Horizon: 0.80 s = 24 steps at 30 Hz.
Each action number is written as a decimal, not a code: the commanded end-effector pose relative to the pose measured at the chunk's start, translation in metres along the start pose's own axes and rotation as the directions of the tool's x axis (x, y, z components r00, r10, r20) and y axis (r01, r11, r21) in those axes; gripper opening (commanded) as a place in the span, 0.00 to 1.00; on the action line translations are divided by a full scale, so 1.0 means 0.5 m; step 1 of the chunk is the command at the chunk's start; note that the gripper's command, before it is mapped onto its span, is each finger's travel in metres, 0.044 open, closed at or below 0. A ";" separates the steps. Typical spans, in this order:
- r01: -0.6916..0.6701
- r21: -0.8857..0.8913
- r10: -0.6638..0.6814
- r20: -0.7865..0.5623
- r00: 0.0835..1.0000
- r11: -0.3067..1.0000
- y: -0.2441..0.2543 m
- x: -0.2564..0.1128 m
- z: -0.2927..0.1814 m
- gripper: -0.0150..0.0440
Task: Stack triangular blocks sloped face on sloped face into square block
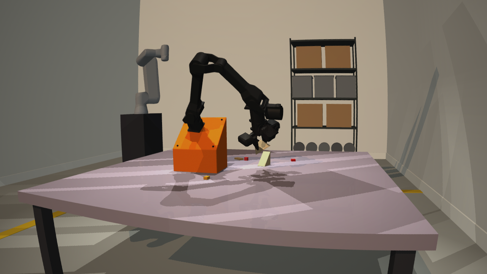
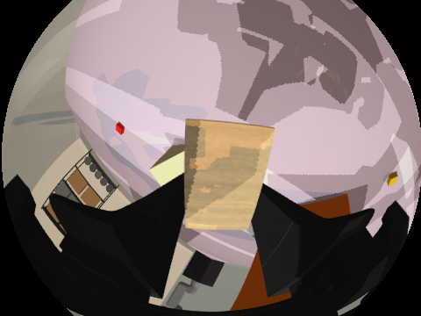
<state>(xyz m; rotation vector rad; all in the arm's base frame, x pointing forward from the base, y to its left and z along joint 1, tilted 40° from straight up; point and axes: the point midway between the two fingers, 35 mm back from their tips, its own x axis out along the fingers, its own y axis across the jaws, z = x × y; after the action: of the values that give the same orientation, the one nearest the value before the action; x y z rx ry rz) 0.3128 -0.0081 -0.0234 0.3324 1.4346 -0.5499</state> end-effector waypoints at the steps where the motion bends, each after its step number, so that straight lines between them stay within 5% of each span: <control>1: 0.044 -0.156 -0.042 0.012 0.999 0.987 0.002 0.005 -0.004 0.25; 12: 0.142 -0.496 -0.127 0.063 0.990 0.856 0.006 0.007 -0.008 0.25; 24: 0.231 -0.785 -0.212 0.129 0.969 0.574 0.012 0.006 -0.010 0.25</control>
<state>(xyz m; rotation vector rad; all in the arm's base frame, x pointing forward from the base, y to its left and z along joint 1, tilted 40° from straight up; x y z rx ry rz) 0.3121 -0.0024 -0.0263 -0.4712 1.5476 -0.1188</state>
